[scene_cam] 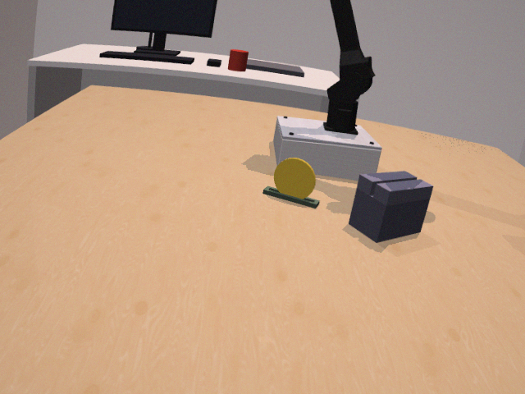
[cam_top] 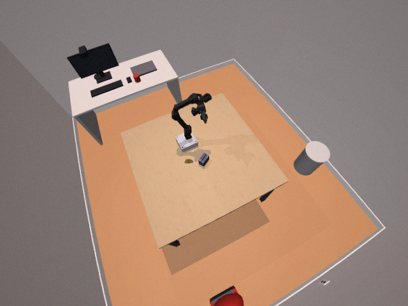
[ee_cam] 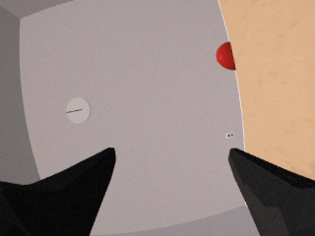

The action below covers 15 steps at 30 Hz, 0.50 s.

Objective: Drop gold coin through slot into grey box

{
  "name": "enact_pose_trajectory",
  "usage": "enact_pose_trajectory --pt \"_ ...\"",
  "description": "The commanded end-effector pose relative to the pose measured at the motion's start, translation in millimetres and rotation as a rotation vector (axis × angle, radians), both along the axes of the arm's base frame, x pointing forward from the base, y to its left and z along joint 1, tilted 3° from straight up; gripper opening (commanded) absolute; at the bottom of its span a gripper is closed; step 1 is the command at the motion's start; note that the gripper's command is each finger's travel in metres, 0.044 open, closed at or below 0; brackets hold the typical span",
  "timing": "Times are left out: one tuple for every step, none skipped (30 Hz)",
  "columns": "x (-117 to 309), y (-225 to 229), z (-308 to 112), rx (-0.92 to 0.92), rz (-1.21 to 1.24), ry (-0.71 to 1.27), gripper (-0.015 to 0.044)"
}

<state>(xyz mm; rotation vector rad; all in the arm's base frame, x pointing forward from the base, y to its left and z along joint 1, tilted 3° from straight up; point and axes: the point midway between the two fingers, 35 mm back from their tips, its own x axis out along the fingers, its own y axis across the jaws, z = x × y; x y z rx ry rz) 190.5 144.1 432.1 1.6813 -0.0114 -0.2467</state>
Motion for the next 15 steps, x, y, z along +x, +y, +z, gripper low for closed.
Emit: enact_pose_trajectory --pt "0.6 -0.1 -0.8 -0.003 -0.001 0.003 0.0374" --pt "2.3 -0.4 -3.2 -0.011 -0.005 0.014 0.0347" --pt "5.2 -0.9 -7.3 -0.025 -0.011 0.031 0.0321" --pt "9.2 -1.8 -13.0 -0.044 -0.02 0.056 0.0295" --pt "14.4 -3.1 -20.4 -0.068 -0.031 0.088 0.0269" --pt "20.5 -5.1 -29.5 -0.095 -0.043 0.127 0.0242" --pt "27.2 -7.8 -39.6 -0.123 -0.055 0.172 0.0216" --pt "33.8 -11.0 -49.8 -0.148 -0.066 0.217 0.019" --pt "40.0 -14.4 -59.7 -0.171 -0.076 0.261 0.0164" --pt "45.5 -18.0 -68.5 -0.191 -0.086 0.301 0.0161" --pt "52.1 -23.0 -78.5 -0.213 -0.102 0.347 0.0161" --pt "58.7 -28.8 -89.0 -0.234 -0.117 0.395 0.0161" --pt "64.9 -35.1 -99.6 -0.252 -0.131 0.445 0.0161" --pt "70.7 -41.9 -110.2 -0.267 -0.144 0.495 0.0161" --pt "76.1 -49.2 -120.8 -0.279 -0.156 0.545 0.0161"
